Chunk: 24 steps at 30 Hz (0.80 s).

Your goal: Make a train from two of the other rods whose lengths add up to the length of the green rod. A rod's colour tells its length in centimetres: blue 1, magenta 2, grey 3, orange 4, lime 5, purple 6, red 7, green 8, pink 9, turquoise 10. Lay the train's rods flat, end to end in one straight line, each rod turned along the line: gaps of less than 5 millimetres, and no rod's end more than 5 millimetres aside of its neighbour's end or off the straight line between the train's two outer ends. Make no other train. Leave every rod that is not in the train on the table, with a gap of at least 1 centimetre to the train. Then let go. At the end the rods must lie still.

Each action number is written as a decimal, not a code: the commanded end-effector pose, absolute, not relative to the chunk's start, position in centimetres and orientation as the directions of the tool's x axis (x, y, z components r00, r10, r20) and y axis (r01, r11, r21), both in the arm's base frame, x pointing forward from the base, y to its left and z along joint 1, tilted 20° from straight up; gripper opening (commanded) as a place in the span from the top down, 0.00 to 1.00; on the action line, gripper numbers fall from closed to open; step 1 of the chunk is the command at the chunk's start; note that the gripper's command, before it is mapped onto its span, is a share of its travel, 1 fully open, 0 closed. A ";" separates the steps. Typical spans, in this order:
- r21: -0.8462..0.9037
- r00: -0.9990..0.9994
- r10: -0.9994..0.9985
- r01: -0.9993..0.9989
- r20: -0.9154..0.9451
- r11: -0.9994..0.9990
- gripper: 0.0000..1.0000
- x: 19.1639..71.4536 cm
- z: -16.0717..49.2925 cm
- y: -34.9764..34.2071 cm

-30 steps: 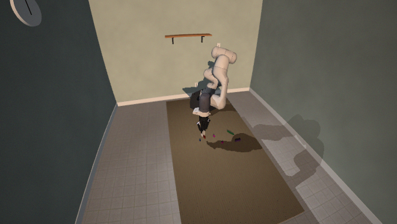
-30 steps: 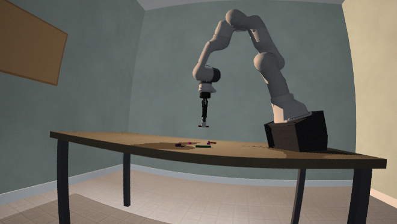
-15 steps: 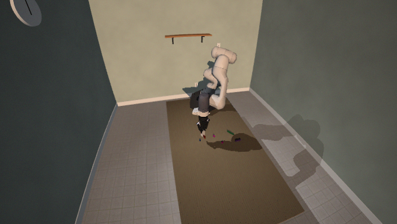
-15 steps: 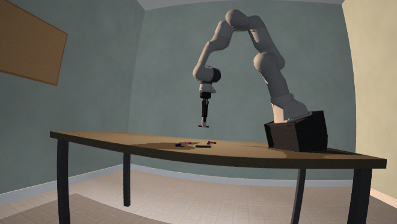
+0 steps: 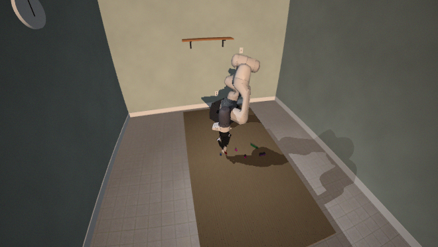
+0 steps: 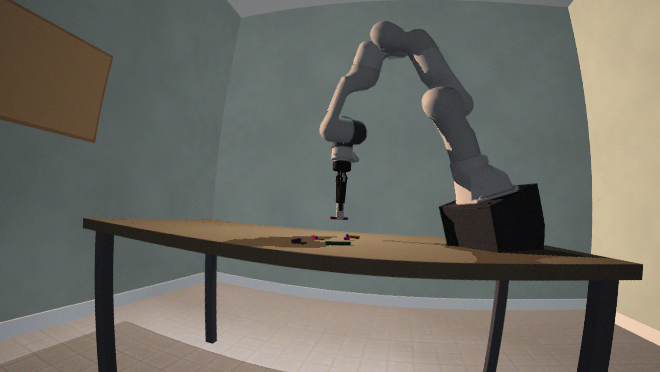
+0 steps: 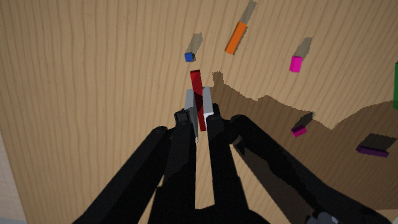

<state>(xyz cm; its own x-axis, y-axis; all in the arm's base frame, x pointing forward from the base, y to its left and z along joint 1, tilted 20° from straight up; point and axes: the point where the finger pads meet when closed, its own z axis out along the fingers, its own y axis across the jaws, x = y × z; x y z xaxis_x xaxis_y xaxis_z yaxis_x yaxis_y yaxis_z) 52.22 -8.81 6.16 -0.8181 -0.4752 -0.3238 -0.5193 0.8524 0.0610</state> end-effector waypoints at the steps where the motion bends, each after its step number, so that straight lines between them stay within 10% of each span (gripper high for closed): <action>1: 0.037 -0.804 -0.492 -0.532 -0.333 0.846 0.97 53.2 5.0 -8.8; 24: 0.037 -0.804 -0.492 -0.532 -0.333 0.846 0.97 54.3 0.9 -8.0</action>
